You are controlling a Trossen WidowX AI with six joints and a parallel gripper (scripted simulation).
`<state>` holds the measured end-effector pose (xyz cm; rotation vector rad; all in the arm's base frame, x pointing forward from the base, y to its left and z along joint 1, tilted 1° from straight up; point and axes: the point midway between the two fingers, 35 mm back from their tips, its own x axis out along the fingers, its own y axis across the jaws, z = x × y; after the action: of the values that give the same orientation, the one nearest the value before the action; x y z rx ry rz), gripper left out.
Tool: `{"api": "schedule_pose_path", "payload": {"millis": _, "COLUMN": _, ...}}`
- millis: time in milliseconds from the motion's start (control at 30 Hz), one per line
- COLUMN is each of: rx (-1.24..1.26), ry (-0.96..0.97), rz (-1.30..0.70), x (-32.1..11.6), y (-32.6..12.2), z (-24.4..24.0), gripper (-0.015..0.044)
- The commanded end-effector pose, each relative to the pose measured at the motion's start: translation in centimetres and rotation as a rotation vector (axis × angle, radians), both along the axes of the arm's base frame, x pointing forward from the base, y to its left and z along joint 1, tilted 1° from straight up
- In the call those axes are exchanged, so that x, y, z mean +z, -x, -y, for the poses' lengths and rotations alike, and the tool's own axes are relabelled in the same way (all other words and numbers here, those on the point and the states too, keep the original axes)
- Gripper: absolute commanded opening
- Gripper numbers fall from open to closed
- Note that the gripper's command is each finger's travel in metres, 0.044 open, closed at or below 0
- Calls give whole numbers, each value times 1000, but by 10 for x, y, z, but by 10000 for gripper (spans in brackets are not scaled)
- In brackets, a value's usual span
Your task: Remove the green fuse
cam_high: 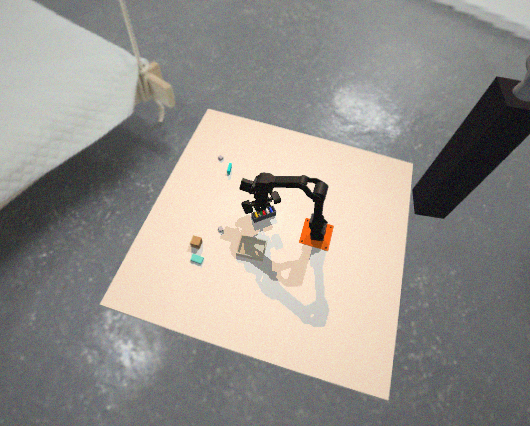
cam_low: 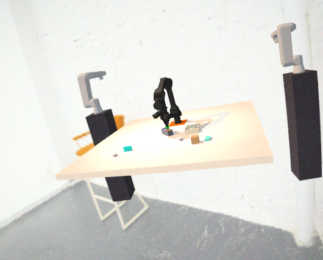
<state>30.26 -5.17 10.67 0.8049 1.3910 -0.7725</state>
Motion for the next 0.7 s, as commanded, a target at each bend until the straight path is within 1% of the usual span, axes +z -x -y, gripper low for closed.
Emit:
{"api": "schedule_pose_path", "payload": {"millis": 0, "rx": 1, "ry": 3, "rz": 5, "x": 4, "y": -1, "z": 0, "gripper": 0}}
{"api": "schedule_pose_path", "payload": {"millis": 467, "rx": 1, "ry": 3, "rz": 4, "x": 11, "y": -1, "z": 0, "gripper": 0}}
{"api": "schedule_pose_path", "payload": {"millis": 667, "rx": 1, "ry": 3, "rz": 4, "x": 20, "y": 0, "z": 0, "gripper": 0}}
